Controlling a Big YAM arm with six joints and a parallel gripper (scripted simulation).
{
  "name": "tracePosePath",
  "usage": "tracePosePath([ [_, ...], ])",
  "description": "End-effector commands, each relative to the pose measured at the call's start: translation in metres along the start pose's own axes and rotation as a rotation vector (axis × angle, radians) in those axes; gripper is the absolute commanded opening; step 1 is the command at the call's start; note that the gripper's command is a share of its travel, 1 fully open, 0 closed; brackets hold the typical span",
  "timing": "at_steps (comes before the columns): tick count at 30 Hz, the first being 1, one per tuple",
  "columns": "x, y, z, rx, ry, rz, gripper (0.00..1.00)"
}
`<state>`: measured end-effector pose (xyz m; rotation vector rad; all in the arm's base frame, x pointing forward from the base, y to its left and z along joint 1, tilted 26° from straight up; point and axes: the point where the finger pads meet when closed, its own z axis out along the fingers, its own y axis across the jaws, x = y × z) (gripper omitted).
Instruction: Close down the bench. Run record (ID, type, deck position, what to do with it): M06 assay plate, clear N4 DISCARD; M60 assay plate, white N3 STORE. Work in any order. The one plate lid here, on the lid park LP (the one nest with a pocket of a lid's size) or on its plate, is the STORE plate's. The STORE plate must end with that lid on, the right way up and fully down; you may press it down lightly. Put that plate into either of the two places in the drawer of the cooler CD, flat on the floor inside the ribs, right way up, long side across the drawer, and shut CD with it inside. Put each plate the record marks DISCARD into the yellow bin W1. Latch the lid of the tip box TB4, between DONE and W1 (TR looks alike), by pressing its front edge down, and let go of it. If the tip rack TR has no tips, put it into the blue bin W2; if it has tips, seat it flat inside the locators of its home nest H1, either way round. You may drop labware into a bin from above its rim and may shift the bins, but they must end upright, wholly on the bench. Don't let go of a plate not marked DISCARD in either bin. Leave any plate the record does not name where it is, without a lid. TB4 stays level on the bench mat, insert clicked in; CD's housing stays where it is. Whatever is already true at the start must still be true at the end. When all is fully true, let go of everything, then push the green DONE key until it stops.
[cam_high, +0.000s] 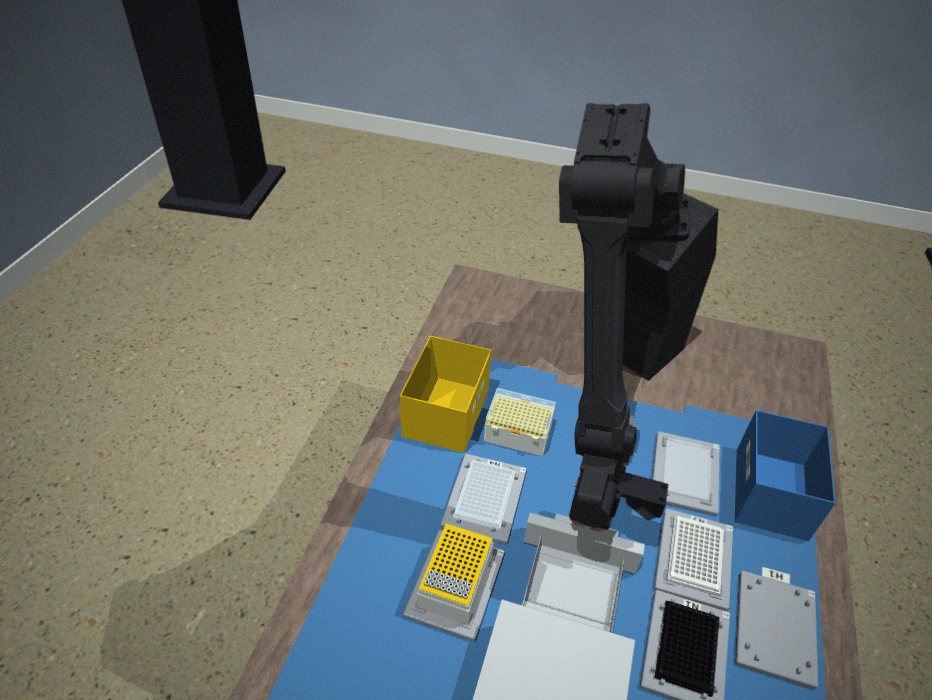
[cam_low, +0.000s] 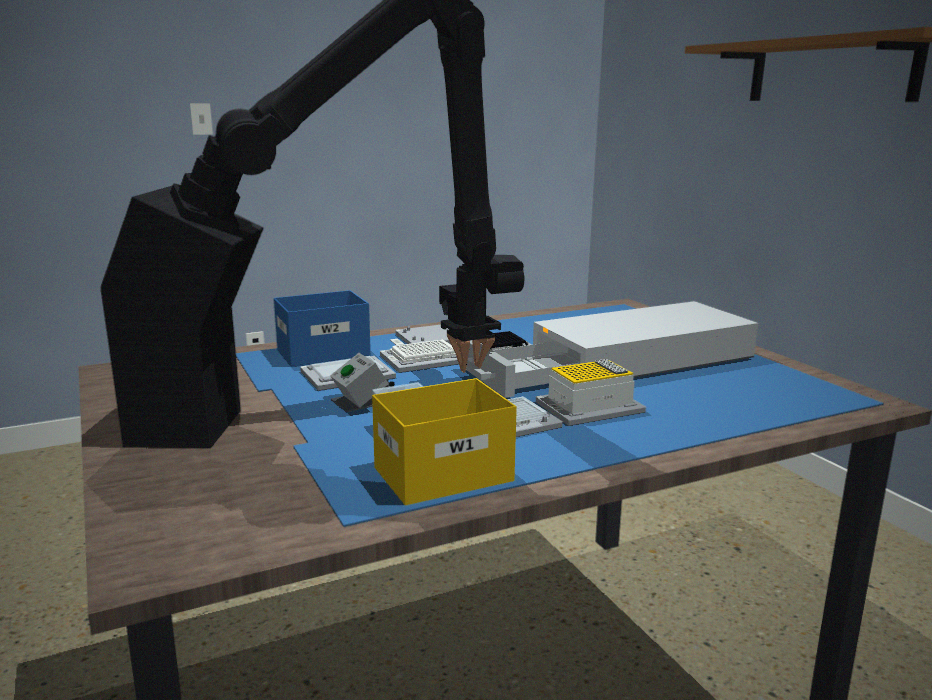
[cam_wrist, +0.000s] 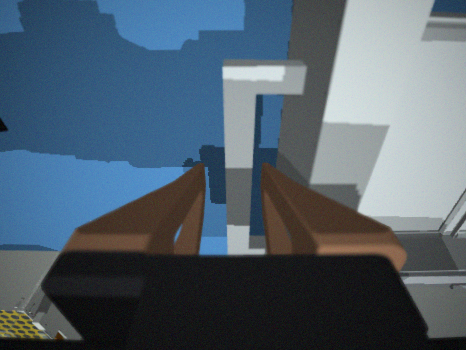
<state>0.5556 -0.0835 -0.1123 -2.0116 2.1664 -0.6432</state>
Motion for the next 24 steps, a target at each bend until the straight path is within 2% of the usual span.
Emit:
tracePosePath([
  [1,0.005,-0.012,0.005,0.024,-0.001,-0.001,0.30],
  [16,0.005,-0.012,0.005,0.024,-0.001,-0.001,0.30],
  [19,0.005,0.005,0.007,0.002,-0.001,-0.003,0.30],
  [24,0.004,0.005,0.006,0.004,-0.001,-0.004,0.30],
])
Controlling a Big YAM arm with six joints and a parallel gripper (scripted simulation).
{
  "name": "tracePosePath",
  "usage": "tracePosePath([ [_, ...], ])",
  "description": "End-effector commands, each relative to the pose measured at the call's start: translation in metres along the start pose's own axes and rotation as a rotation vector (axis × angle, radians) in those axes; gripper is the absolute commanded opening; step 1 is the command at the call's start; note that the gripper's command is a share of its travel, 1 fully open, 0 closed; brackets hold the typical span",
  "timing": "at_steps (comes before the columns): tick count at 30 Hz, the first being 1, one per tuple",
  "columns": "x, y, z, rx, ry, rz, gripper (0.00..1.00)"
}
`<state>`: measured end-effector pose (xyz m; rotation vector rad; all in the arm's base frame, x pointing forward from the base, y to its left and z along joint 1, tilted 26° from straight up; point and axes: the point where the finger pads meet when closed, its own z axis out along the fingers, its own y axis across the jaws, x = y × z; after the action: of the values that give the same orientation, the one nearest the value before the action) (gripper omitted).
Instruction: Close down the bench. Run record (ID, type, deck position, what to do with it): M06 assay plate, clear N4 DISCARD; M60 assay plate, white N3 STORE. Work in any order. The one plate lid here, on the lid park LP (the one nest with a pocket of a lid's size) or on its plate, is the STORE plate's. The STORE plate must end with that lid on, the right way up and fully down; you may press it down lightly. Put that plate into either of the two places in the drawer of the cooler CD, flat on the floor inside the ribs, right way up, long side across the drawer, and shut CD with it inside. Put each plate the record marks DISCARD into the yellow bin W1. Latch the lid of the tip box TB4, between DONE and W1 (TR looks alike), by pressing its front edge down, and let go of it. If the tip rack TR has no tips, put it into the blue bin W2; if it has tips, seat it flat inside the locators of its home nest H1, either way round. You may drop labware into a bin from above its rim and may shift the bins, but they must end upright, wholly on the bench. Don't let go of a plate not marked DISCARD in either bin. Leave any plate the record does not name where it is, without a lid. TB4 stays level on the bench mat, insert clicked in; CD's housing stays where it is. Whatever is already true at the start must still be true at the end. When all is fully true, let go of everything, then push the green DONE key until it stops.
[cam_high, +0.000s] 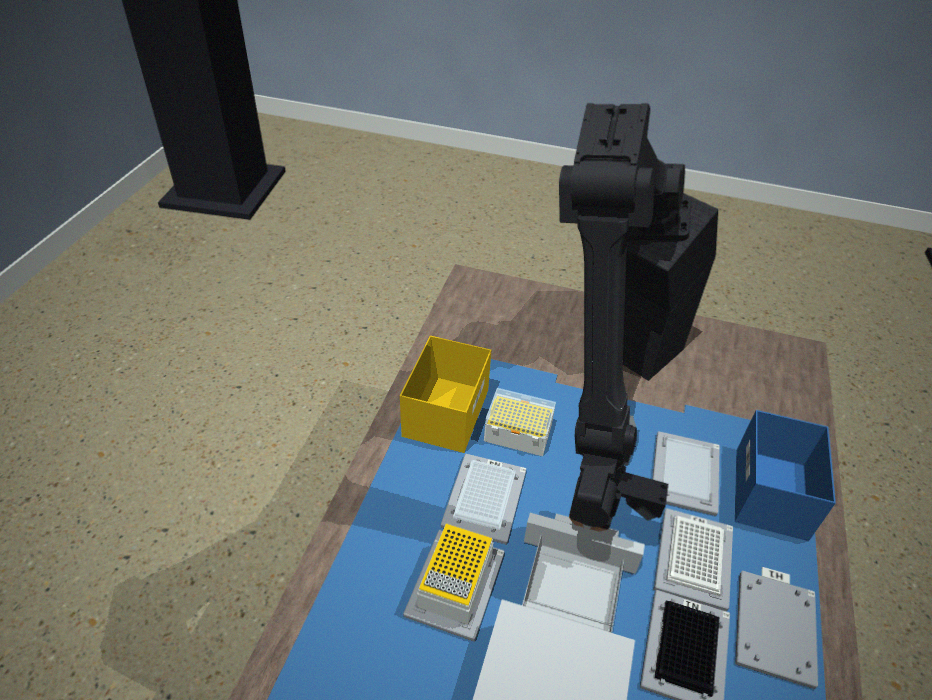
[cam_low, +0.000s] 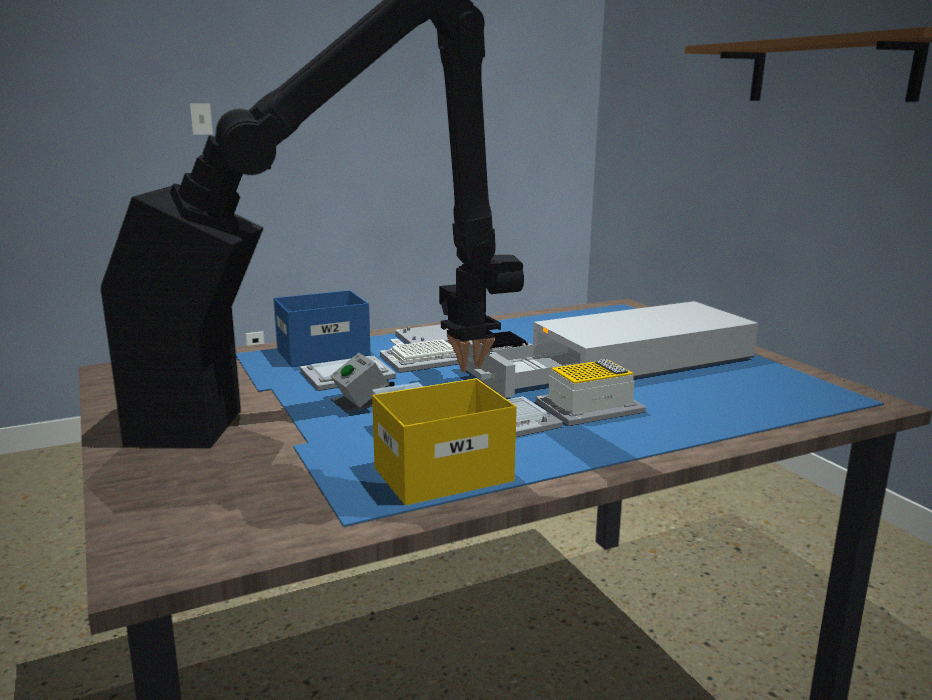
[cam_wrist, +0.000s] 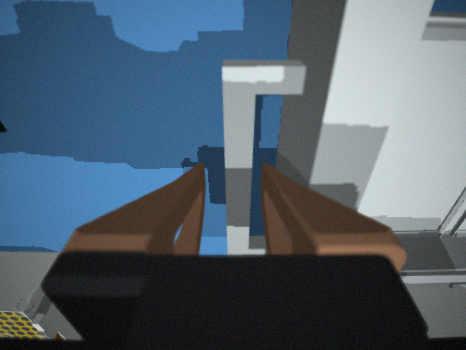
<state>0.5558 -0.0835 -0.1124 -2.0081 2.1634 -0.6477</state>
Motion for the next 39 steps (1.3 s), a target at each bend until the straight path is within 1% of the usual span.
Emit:
tracePosePath([
  [1,0.0044,0.0047,0.0062,-0.001,-0.001,-0.004,0.30],
  [33,0.0049,0.0072,0.0065,-0.003,-0.001,-0.004,0.30],
  [39,0.0050,0.0078,0.0043,0.003,-0.001,-0.003,0.30],
])
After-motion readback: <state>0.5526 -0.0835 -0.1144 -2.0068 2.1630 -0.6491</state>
